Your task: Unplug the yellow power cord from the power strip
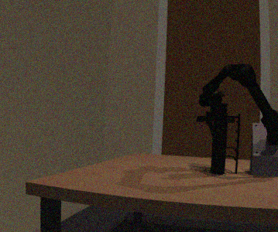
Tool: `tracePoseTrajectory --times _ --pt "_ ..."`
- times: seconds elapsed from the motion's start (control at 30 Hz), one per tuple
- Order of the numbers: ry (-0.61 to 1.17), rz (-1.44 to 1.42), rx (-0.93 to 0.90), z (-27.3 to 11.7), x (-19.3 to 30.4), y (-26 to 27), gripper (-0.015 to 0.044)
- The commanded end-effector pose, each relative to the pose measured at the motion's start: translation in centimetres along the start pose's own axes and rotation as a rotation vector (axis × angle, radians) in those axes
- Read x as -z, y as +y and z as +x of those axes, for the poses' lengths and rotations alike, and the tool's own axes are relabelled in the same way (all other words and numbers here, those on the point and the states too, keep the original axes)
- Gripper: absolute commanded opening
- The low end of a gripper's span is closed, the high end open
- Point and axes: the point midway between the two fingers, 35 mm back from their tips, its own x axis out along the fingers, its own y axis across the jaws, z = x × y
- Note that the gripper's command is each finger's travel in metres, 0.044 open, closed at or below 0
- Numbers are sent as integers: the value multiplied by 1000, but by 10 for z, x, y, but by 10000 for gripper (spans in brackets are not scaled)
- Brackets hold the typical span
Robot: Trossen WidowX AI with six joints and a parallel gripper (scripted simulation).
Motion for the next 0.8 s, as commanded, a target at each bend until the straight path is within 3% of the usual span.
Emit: tracePoseTrajectory --times 0.0,0.03,0.47,0.6,0.77 --pt "-33 1 -15 -9 -19 0 0" --pt "-33 1 -15 -10 -20 -1 0" --pt "-30 3 -15 -4 -12 -1 341" --pt "-31 3 -15 -9 -29 1 440" --pt "-33 2 -15 -18 -70 -1 440"
